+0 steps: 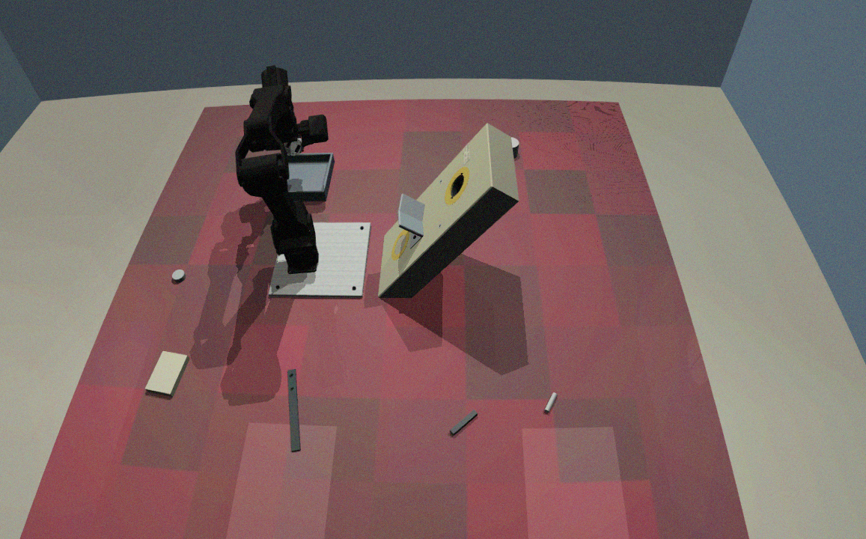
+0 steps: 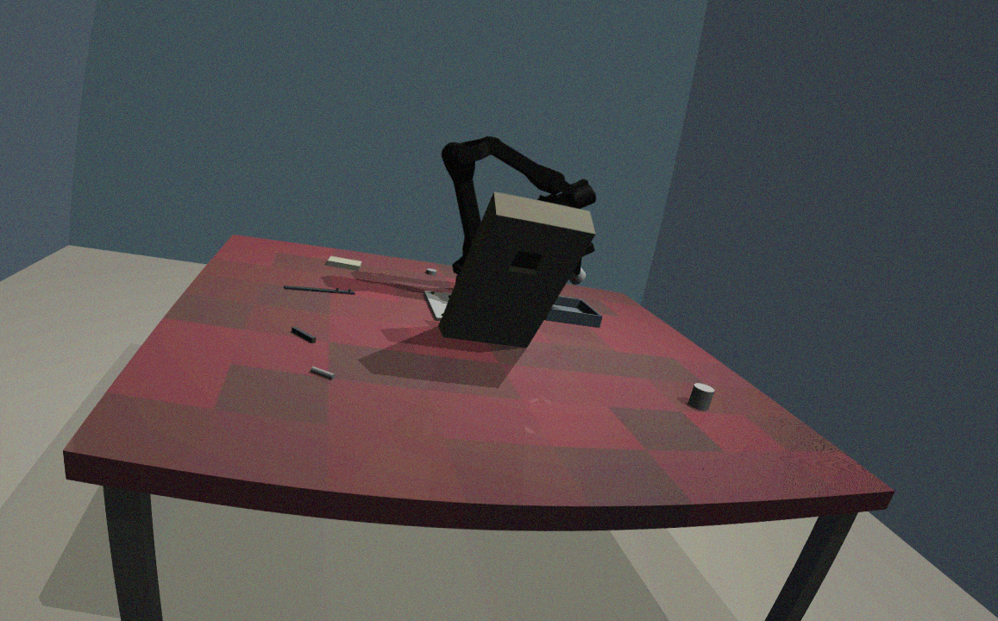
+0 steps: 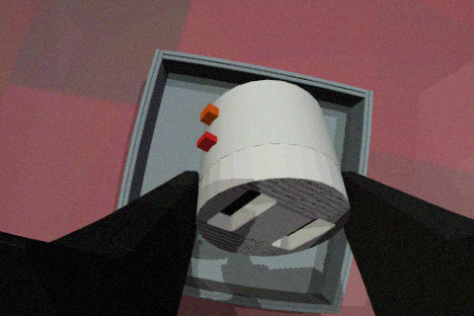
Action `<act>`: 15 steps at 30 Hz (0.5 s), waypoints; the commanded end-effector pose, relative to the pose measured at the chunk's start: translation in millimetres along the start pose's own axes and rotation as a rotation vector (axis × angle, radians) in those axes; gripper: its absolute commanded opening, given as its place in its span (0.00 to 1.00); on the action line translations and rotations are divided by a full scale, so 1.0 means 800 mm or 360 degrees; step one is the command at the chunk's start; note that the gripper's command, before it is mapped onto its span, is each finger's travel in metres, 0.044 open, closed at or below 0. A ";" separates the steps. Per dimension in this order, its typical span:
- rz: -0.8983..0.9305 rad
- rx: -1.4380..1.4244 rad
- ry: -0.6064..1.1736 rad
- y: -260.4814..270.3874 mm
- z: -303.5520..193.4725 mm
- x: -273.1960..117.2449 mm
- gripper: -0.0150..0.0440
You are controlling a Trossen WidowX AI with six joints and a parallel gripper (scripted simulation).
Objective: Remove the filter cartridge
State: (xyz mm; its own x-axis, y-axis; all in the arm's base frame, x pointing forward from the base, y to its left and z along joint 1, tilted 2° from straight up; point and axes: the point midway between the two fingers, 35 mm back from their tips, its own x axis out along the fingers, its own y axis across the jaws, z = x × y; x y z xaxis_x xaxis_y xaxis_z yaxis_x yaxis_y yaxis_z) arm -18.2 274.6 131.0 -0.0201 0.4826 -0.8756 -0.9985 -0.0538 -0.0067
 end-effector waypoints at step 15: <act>0.0011 -0.0013 -0.0003 0.003 -0.044 0.076 0.25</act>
State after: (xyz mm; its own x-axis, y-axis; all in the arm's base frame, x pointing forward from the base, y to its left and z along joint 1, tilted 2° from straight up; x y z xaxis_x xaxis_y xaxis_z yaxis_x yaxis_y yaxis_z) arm -19.6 274.1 72.2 -0.0223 0.4805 -0.8767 -0.9983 -0.0587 -0.0068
